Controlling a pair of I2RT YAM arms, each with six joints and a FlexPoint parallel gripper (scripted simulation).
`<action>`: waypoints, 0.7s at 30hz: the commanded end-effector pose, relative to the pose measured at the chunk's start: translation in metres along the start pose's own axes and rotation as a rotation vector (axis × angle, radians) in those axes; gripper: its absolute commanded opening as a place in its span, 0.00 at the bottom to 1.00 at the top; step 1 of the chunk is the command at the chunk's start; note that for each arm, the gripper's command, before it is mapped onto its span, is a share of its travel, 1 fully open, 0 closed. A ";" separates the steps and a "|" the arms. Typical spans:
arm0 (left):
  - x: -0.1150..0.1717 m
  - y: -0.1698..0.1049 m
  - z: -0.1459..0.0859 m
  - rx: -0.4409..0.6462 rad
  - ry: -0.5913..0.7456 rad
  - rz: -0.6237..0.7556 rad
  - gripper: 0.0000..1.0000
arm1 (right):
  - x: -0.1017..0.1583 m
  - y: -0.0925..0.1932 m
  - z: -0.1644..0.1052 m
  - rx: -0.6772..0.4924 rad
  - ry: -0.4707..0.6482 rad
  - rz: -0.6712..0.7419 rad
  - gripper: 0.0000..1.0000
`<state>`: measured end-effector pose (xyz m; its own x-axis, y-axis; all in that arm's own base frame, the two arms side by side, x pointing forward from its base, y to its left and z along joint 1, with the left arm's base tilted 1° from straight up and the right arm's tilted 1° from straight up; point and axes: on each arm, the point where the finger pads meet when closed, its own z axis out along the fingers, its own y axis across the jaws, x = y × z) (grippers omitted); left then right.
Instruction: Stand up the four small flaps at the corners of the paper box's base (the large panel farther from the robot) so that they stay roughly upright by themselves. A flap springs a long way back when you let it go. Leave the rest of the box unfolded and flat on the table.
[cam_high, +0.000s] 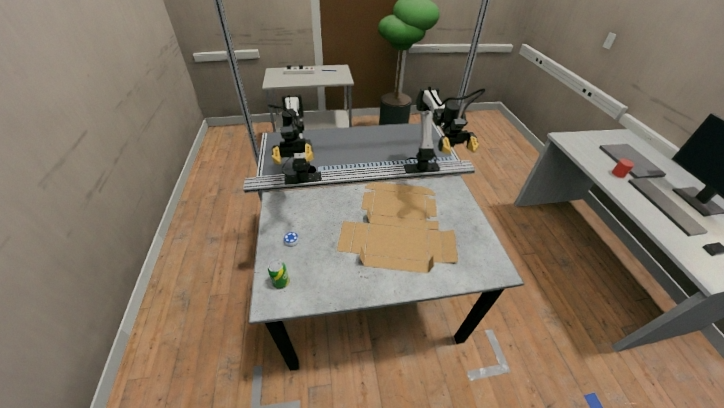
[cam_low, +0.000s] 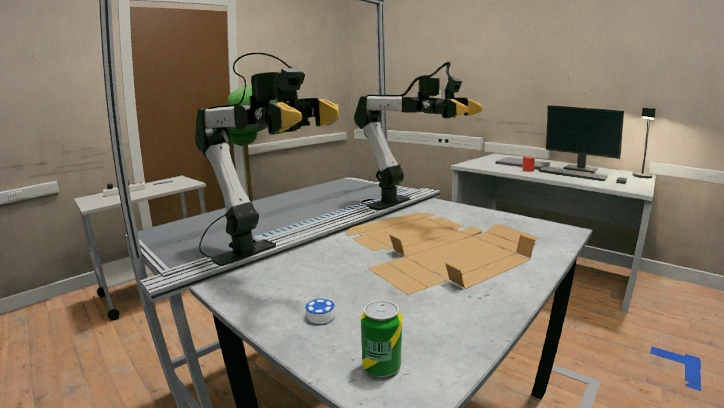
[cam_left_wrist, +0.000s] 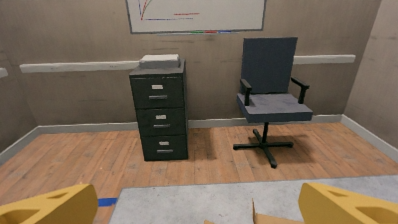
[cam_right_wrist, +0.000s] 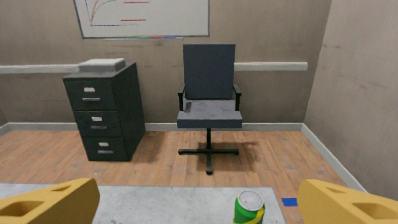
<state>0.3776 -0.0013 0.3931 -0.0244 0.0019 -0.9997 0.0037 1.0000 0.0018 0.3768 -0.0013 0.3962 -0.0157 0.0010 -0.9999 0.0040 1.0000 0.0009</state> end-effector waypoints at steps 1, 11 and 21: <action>-0.009 0.001 -0.002 -0.004 -0.024 -0.002 1.00 | -0.006 0.001 -0.002 -0.004 -0.016 -0.001 1.00; -0.009 0.001 -0.002 -0.004 -0.024 -0.002 1.00 | -0.006 0.001 -0.002 -0.004 -0.016 -0.001 1.00; 0.021 -0.002 0.006 0.033 0.135 0.012 0.77 | 0.014 0.026 -0.002 0.021 0.142 0.038 0.77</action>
<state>0.3808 -0.0028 0.3833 -0.0678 0.0039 -0.9977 0.0161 0.9999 0.0028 0.3758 0.0155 0.3948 -0.0474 0.0111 -0.9988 -0.0080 0.9999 0.0115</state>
